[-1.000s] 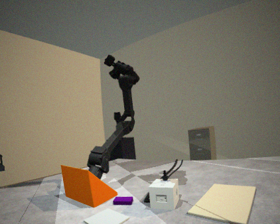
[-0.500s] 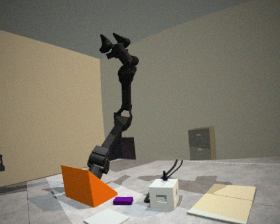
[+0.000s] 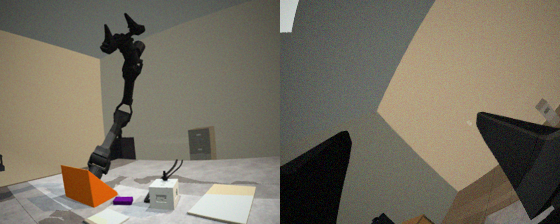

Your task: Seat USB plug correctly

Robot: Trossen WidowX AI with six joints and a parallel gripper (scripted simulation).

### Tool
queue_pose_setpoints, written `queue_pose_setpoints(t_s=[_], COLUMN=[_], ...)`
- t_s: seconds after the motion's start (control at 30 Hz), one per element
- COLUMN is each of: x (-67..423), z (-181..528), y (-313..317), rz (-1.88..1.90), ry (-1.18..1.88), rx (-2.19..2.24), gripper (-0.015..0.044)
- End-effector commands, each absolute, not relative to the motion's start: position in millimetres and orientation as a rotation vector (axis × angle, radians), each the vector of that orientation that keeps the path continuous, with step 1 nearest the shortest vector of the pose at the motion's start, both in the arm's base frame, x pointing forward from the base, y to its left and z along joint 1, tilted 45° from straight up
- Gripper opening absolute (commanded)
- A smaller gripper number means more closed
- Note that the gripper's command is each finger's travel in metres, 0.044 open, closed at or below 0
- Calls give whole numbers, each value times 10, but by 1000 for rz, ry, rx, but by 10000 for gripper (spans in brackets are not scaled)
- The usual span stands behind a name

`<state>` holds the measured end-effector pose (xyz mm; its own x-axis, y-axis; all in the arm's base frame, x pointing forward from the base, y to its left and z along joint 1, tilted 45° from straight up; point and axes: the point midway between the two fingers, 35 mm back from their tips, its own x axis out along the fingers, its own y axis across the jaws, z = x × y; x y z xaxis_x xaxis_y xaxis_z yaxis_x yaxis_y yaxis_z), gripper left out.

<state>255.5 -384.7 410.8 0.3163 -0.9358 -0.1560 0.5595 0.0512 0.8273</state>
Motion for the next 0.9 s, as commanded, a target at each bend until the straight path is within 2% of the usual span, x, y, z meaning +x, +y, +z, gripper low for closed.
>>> queue_pose_setpoints(t_s=[0.0, 0.23, 0.43, 0.63, 0.87], x=[2982, 3424, 3583, 3490, 3153], z=[3475, 2554, 1852, 1369, 1241], y=[-3623, -3019, -2281, -1351, -272], rz=[-1153, -1025, -885, -724, -569], ry=[-171, 311, 743, 1201, 1730], rx=[1019, 1131, 1236, 1361, 1537], gripper=[440, 440, 440, 440, 440])
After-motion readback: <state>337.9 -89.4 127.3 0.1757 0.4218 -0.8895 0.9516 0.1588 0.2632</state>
